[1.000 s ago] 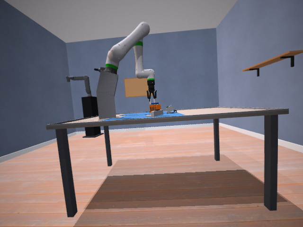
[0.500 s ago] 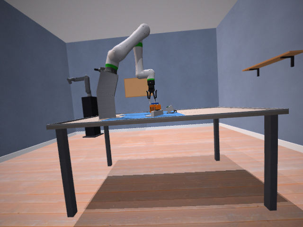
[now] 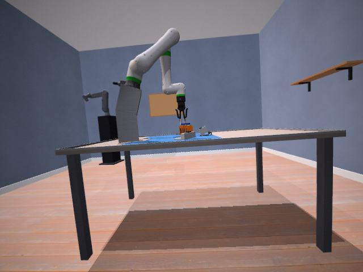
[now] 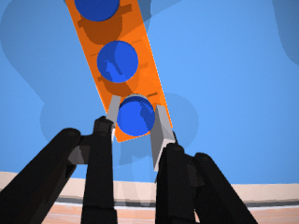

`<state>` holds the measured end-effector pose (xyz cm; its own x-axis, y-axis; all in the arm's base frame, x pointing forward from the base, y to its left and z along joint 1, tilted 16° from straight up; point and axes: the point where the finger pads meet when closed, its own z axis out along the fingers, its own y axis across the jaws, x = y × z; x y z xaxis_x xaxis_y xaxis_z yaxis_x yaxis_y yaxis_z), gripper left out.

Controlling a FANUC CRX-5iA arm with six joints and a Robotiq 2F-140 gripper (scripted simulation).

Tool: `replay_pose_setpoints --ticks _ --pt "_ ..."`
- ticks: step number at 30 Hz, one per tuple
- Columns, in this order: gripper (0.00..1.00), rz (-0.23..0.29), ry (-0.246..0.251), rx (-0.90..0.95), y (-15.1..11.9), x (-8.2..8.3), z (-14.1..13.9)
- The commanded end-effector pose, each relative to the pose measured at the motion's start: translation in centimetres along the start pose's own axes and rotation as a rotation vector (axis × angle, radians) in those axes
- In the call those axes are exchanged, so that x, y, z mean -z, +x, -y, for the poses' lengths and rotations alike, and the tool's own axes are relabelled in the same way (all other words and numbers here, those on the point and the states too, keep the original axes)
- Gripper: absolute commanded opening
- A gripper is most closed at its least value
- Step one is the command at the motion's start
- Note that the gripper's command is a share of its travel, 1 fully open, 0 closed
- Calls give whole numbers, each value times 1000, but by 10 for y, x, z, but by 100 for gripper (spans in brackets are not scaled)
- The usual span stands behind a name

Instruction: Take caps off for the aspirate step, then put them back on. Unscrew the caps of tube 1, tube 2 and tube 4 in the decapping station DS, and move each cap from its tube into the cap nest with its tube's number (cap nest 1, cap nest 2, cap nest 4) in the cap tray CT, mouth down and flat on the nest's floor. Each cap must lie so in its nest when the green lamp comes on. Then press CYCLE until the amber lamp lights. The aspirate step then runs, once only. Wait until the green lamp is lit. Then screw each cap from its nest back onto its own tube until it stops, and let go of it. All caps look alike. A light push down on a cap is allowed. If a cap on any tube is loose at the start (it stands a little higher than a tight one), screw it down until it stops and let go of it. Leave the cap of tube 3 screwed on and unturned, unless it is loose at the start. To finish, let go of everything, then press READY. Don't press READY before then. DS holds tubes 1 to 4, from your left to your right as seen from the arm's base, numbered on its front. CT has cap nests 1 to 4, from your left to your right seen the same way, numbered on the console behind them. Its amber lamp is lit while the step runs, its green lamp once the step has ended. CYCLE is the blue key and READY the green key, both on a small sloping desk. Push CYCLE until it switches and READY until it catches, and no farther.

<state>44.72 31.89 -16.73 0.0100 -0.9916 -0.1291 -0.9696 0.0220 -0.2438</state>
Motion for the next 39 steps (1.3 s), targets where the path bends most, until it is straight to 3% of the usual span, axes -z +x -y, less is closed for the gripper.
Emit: replay_pose_setpoints --ticks 1,23,31,32,39 --pt "0 1 2 50 0 0 0" --pt "0 -1 3 1047 0 1 0" --pt "0 -1 3 1047 0 1 0" --pt "35 -1 3 1047 0 1 0" --pt "35 -1 3 1047 0 1 0"
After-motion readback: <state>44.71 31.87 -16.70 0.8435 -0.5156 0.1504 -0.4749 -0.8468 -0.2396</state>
